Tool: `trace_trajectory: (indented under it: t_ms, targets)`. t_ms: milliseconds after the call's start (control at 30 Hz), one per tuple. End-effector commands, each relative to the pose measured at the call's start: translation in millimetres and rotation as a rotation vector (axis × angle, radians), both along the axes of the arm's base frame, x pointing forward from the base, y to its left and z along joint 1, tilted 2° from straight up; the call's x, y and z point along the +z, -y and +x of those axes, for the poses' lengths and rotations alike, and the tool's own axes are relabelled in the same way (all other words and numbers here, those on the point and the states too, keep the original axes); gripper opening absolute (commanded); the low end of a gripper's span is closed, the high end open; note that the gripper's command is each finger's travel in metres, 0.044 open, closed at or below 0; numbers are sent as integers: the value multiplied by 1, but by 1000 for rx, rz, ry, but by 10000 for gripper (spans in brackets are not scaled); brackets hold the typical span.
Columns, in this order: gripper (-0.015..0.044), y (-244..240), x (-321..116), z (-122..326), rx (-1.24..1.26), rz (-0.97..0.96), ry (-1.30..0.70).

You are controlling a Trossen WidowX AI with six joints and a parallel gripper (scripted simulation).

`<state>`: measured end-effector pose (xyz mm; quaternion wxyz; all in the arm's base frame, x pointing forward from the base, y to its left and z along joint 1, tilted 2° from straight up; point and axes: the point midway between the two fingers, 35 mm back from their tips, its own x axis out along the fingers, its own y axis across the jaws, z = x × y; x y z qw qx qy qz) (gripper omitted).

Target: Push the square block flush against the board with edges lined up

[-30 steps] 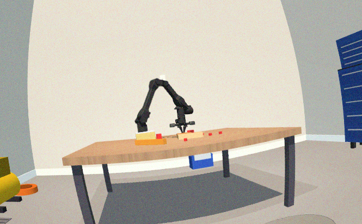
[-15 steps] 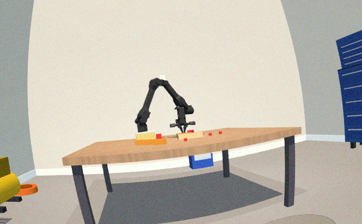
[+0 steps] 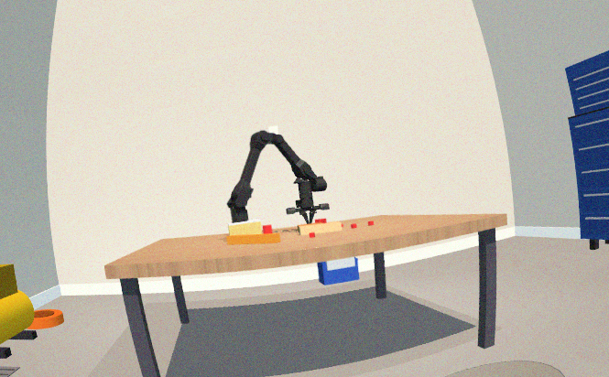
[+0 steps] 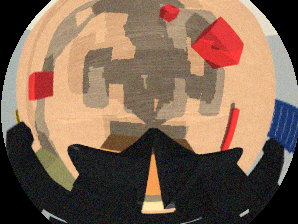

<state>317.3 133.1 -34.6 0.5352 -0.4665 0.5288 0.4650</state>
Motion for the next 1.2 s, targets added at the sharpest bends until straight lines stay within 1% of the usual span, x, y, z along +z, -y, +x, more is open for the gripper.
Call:
trace_trajectory:
  t_ms: [0, 1167]
  targets:
    - [0, 7, -2, -3, 1, -9, -9]
    - [0, 33, -3, -8, 1, -12, -10]
